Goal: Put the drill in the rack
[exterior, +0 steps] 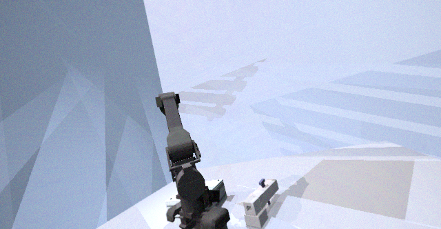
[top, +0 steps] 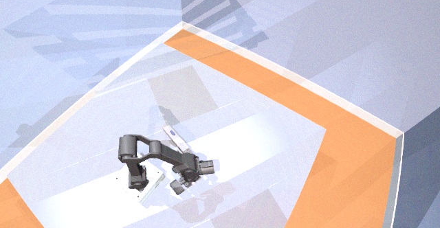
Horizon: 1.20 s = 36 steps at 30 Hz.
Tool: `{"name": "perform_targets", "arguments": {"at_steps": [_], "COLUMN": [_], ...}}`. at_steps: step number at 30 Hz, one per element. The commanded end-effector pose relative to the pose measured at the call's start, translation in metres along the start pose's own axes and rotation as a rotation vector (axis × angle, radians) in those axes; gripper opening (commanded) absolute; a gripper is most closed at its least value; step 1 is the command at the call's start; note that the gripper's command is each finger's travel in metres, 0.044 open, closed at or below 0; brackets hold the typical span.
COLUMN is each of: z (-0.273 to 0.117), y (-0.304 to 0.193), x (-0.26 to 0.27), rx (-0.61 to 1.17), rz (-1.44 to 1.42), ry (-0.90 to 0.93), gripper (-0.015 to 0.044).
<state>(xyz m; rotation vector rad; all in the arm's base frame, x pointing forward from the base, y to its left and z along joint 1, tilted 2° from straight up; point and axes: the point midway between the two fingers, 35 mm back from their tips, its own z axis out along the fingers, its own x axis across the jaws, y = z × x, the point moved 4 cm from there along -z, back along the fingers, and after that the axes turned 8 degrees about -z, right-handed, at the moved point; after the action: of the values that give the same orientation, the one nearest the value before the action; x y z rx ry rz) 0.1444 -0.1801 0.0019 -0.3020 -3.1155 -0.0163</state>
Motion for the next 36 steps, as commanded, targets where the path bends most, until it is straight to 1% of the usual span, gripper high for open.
{"name": "perform_targets", "arguments": {"at_steps": [1,2,18,36], "z": [0.006,0.001,0.001,-0.067], "y": [0.0,0.0,0.0,0.0], "x": [0.001,0.0,0.0,0.001], "rx": [0.0,0.001,0.001,0.001], "rz": [-0.001,0.0,0.0,-0.001], "ry": [0.002,0.002,0.002,0.001], "gripper": [0.0,0.0026,0.044,0.044]}}
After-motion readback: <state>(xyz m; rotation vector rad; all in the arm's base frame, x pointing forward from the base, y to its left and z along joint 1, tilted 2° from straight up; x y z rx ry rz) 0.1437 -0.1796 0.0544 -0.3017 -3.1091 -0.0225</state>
